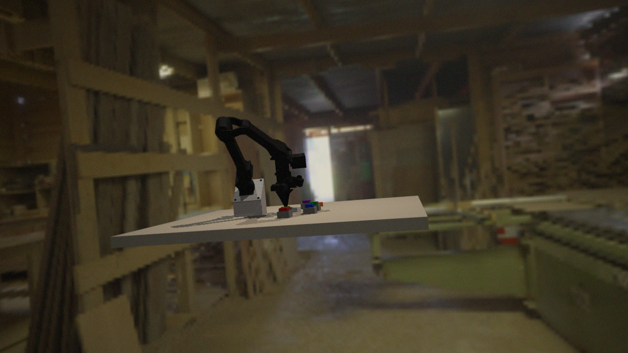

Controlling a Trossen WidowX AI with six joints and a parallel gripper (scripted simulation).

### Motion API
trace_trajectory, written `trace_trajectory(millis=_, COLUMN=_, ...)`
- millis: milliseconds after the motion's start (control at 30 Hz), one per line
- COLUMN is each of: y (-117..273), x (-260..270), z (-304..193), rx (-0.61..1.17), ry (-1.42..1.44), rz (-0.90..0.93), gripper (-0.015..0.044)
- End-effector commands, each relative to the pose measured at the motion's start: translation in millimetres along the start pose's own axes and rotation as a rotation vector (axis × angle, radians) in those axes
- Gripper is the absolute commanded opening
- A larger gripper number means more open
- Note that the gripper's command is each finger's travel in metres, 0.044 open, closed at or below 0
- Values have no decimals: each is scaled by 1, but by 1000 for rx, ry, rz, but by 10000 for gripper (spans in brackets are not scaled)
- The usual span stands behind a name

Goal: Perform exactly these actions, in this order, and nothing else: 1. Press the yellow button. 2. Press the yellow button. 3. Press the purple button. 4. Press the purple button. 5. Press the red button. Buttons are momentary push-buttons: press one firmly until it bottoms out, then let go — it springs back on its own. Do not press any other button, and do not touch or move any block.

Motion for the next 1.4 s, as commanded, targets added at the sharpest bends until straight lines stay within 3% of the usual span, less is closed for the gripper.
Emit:
trace_trajectory(millis=0, y=-1, x=0, z=-2, rx=4, ry=9, rz=-7, gripper=20)
trace_trajectory(millis=233, y=-1, x=0, z=-2, rx=4, ry=9, rz=-7, gripper=20)
trace_trajectory(millis=433, y=32, x=0, z=-1, rx=4, ry=9, rz=-6, gripper=20)
trace_trajectory(millis=1367, y=-1, x=0, z=-2, rx=4, ry=9, rz=-7, gripper=20)
Point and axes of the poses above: the point midway between the two fingers, 35 mm back from their tips, its own y axis back along the fingers, its own x axis across the jaws, z = x × y, the point moved 5 cm from there along y, back along the fingers, and after that the axes turned 12 degrees about y, right-handed, at the moved point
